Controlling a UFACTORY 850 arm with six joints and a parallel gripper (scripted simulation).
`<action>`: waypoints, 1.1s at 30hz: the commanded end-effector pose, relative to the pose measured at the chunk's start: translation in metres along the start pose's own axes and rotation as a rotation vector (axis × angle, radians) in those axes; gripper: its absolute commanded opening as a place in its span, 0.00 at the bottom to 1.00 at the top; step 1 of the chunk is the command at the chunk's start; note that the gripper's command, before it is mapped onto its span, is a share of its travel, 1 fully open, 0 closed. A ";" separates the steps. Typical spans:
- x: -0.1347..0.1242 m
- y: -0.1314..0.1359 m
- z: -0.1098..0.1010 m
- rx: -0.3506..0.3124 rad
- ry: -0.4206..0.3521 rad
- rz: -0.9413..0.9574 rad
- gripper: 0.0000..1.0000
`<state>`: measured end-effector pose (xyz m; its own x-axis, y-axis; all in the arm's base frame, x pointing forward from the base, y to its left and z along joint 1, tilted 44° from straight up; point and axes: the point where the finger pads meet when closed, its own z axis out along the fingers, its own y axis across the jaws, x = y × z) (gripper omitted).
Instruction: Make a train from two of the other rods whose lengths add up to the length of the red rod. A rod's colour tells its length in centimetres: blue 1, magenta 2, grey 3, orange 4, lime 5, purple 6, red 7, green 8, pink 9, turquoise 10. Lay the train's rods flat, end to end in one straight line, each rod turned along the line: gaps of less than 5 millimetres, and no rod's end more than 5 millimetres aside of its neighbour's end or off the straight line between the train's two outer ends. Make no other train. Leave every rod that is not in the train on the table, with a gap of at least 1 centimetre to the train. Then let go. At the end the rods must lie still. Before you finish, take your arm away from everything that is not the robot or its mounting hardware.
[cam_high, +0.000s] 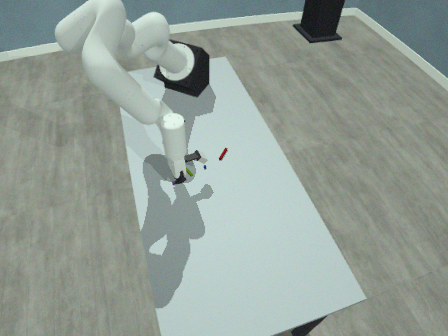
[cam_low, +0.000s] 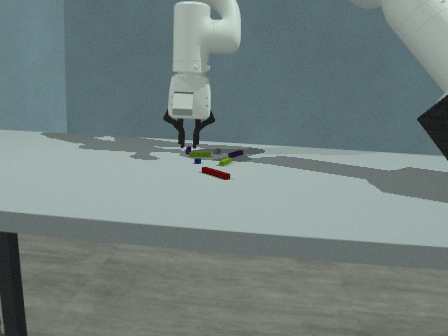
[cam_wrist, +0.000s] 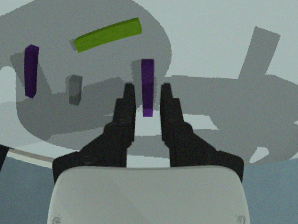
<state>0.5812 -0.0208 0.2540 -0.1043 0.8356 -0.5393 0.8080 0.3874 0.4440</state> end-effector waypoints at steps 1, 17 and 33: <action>0.000 0.001 0.004 -0.001 0.000 0.000 0.24; 0.000 0.001 0.010 -0.001 0.000 0.000 0.24; 0.000 0.001 0.010 -0.001 0.000 0.000 0.24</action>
<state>0.5871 -0.0248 0.2468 -0.1043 0.8356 -0.5393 0.8079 0.3874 0.4441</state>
